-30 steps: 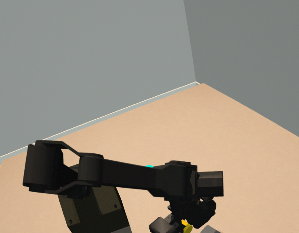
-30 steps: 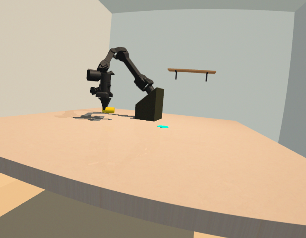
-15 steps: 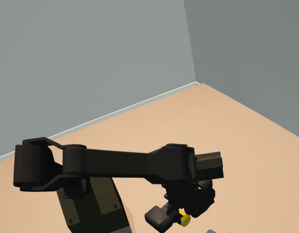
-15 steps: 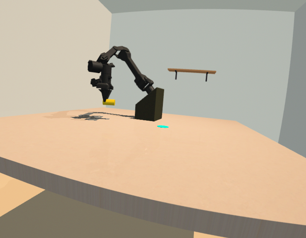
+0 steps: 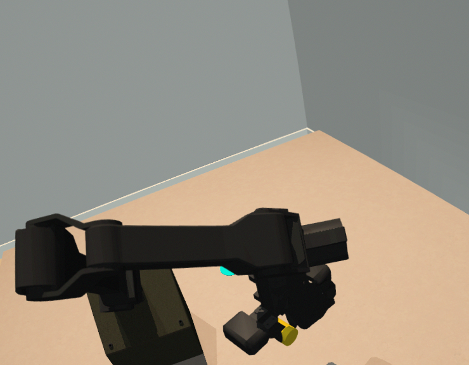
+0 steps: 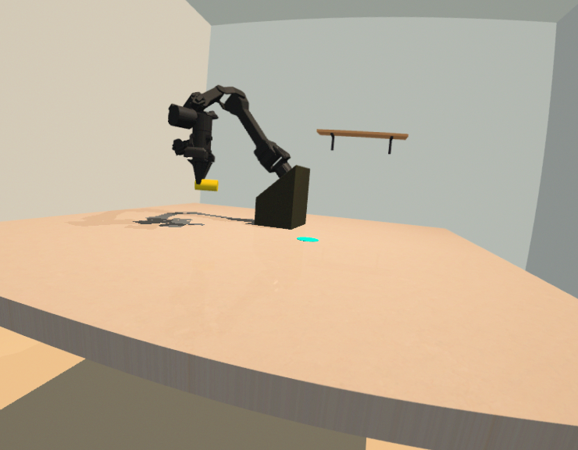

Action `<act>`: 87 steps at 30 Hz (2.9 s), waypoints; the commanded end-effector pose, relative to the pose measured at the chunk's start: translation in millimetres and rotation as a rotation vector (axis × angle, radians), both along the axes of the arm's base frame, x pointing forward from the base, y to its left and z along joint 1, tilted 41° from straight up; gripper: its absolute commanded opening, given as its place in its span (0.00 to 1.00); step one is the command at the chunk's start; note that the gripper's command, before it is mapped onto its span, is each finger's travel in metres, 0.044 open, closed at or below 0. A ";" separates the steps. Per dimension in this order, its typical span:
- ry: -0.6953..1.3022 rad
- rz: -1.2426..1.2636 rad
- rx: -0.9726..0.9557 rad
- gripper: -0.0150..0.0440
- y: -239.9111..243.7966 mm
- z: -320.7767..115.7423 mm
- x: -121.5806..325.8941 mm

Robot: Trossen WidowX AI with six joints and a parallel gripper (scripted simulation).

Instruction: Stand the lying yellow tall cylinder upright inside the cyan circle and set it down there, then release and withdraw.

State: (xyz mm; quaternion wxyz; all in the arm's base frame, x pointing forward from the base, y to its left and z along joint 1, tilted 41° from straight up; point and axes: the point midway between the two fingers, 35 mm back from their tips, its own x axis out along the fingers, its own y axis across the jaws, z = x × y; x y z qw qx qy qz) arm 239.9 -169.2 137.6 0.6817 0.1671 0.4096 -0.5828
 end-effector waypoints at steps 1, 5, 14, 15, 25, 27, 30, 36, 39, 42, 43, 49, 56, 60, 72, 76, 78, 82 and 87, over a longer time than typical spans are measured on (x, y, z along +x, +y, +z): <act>0.030 0.042 0.012 0.43 6.2 -5.4 5.5; 0.064 0.094 0.026 0.43 14.5 -12.2 12.6; 0.140 0.213 0.055 0.43 34.2 -27.9 26.9; 0.149 0.227 0.058 0.43 36.5 -29.7 28.3; 0.228 0.349 0.085 0.43 58.3 -46.1 40.2; 0.238 0.362 0.086 0.43 60.3 -47.5 41.2; 0.265 0.396 0.090 0.43 65.2 -51.0 43.4; 0.327 0.474 0.097 0.43 76.9 -59.2 48.2; 0.358 0.513 0.100 0.43 82.8 -63.3 50.2; 0.389 0.553 0.103 0.43 88.8 -67.5 52.1; 0.399 0.566 0.104 0.43 90.8 -68.8 52.7; 0.461 0.644 0.109 0.43 102.8 -77.2 55.9; 0.535 0.734 0.113 0.43 117.0 -86.9 58.6; 0.577 0.786 0.115 0.43 125.1 -92.5 59.7; 0.704 0.940 0.117 0.43 149.5 -109.4 60.9; 0.747 0.990 0.117 0.43 157.5 -115.1 60.7; 0.768 1.016 0.117 0.43 161.5 -117.9 60.4; 0.811 1.066 0.116 0.43 169.5 -123.5 59.7; 0.865 1.128 0.115 0.43 179.4 -130.6 58.3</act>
